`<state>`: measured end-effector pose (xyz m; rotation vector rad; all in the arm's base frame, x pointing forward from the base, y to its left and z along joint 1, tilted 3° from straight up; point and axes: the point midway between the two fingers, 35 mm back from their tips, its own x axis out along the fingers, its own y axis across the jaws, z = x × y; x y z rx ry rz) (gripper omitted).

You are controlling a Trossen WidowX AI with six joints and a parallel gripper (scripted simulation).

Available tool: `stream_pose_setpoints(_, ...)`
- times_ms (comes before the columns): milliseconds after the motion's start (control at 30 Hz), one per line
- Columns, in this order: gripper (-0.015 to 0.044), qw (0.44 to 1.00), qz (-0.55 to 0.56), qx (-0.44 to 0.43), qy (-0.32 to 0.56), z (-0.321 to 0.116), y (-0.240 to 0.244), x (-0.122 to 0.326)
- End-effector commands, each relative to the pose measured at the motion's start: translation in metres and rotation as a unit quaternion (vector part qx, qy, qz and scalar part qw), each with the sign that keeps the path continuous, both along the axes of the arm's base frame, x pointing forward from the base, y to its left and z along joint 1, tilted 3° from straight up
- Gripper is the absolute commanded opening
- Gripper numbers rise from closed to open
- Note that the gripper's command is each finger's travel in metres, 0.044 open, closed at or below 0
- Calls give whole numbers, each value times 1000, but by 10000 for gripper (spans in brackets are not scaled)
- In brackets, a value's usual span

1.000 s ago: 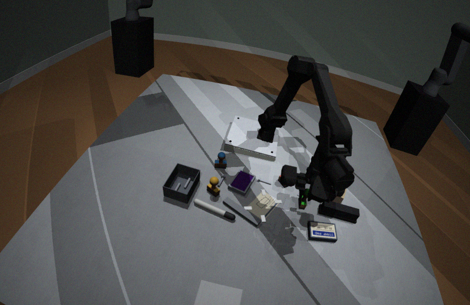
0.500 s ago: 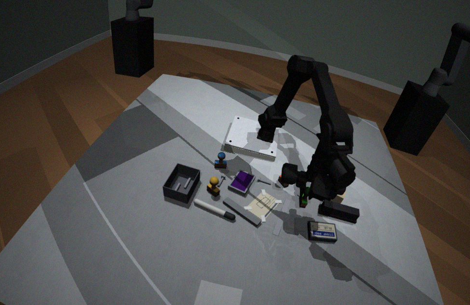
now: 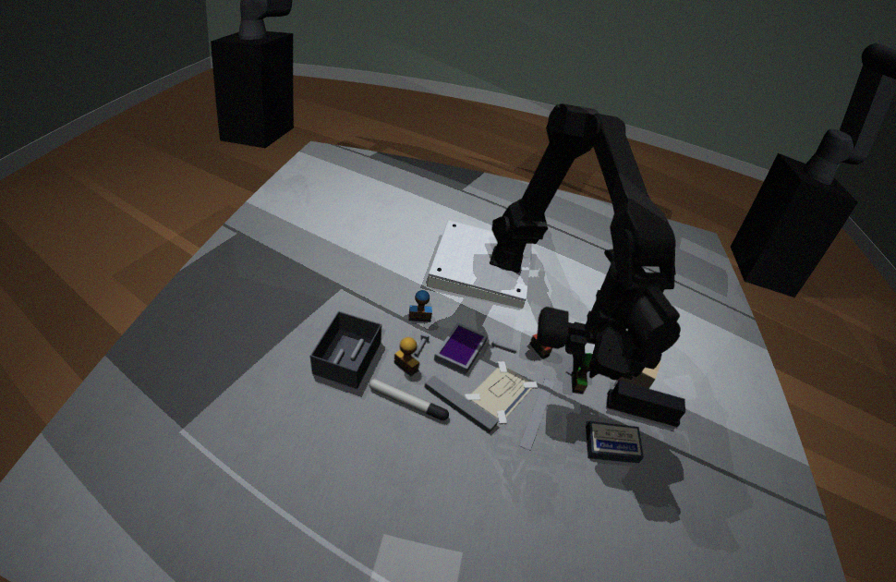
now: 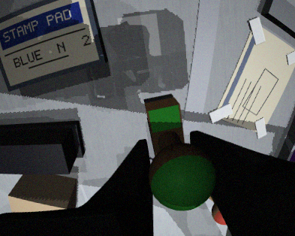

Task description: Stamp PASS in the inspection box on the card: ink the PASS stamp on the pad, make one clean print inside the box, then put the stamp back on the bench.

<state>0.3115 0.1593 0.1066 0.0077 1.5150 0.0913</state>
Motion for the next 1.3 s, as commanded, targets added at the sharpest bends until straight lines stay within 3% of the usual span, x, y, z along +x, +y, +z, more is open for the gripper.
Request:
stream_pose_setpoints(0, 0, 1000, 2, 2, 0, 3, 0, 0)
stream_pose_setpoints(833, 0, 1000, 2, 2, 0, 15, -2, -2)
stream_pose_setpoints(1267, 0, 1000, 2, -3, 0, 13, -76, -3)
